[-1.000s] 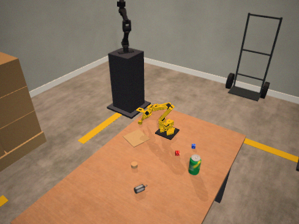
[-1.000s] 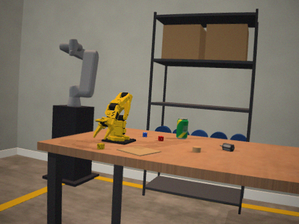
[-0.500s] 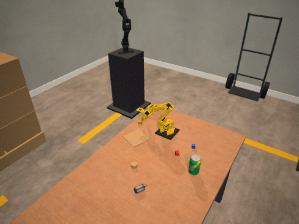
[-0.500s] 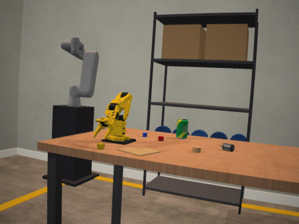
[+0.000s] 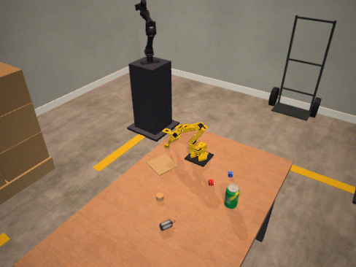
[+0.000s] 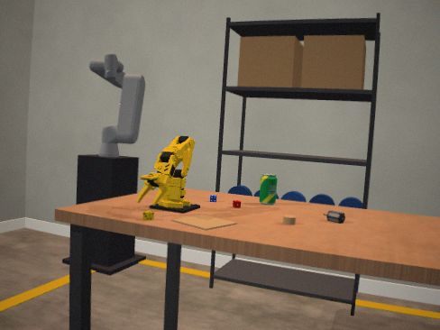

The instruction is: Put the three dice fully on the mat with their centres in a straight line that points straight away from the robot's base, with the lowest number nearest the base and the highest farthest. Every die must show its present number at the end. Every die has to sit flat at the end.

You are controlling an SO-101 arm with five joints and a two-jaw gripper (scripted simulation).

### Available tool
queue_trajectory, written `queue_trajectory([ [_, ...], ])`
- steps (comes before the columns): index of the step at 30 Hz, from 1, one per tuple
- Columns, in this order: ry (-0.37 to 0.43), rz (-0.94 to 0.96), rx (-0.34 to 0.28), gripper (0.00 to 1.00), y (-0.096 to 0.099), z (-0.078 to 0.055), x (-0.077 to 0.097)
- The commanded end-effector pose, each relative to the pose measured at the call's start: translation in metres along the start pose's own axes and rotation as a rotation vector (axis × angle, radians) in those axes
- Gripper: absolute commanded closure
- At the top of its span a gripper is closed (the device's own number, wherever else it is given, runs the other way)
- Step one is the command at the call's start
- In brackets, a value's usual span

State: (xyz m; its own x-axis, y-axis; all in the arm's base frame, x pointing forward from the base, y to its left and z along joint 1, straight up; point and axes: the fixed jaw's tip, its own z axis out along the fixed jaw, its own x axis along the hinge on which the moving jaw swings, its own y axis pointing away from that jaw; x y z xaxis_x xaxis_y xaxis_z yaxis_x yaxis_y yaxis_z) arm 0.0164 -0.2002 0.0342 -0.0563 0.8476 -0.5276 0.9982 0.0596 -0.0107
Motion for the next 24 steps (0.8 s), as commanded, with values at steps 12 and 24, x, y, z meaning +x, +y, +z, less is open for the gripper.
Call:
queue_trajectory([
  [12, -0.012, -0.12, -0.07, 0.69, 0.026, -0.002, 0.002],
  [24, -0.014, -0.32, -0.196, 0.69, 0.072, -0.008, 0.012],
])
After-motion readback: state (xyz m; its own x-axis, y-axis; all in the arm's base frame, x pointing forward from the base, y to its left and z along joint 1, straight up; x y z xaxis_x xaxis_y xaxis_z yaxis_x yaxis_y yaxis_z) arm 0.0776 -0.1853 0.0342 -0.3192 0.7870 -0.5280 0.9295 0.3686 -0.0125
